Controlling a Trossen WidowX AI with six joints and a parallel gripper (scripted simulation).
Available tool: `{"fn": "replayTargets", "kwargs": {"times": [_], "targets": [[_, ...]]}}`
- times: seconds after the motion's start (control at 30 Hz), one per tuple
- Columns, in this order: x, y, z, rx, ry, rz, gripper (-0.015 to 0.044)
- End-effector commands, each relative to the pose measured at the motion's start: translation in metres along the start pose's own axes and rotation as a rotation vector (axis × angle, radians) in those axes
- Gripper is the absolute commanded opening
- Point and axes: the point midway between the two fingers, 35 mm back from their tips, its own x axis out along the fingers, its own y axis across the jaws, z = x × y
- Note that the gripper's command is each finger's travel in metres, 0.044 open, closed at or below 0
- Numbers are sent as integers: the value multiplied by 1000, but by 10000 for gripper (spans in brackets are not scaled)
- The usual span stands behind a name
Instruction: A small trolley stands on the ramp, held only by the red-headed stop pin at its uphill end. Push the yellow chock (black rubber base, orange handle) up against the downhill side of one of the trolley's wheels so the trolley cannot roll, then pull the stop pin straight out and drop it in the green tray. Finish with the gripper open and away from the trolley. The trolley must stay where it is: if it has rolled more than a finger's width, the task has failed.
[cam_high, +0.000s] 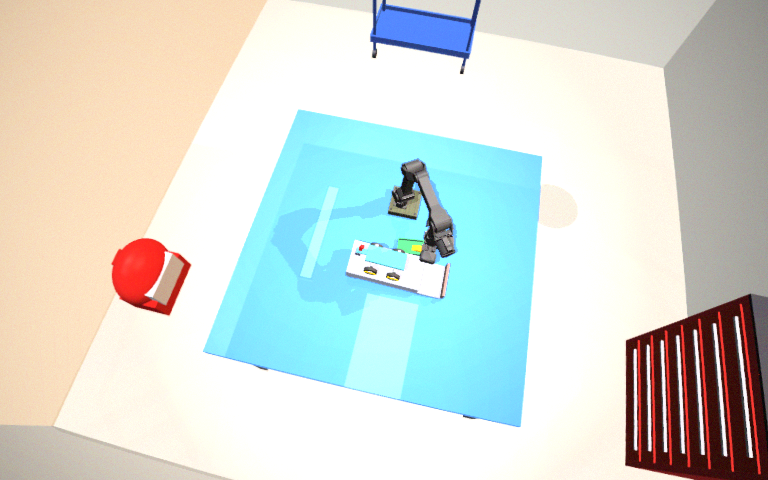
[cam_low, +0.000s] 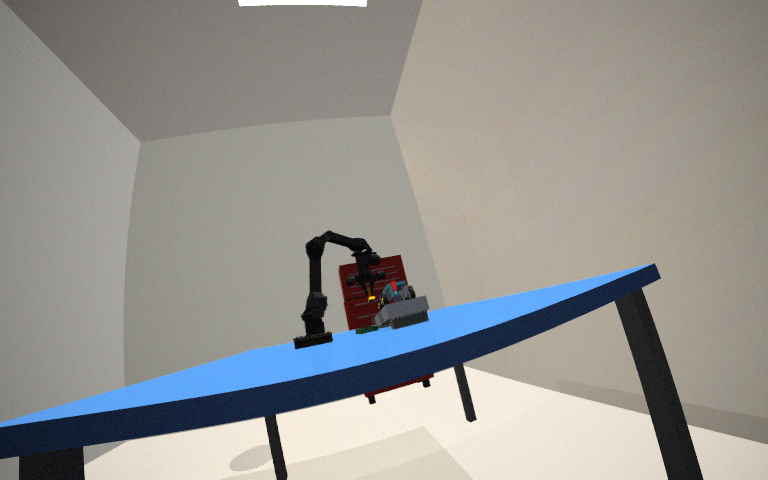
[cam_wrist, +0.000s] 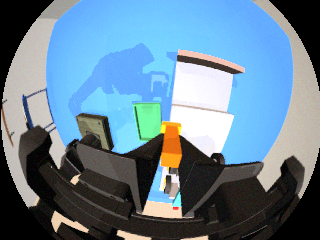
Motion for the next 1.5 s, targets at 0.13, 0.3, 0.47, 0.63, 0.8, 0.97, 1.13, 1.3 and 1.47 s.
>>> {"fn": "replayTargets", "kwargs": {"times": [0.13,0.3,0.47,0.63,0.8,0.97,1.13,1.3,1.47], "targets": [[5,-20,1,-2,7,-2,0],[9,-20,2,-2,7,-2,0],[24,-20,3,-2,7,-2,0],[37,-21,3,-2,8,-2,0],[49,-21,3,-2,8,-2,0],[62,-21,2,-2,8,-2,0],[69,-20,1,-2,8,-2,0],[68,-20,-2,-2,8,-2,0],[67,-21,-7,-2,9,-2,0]]}}
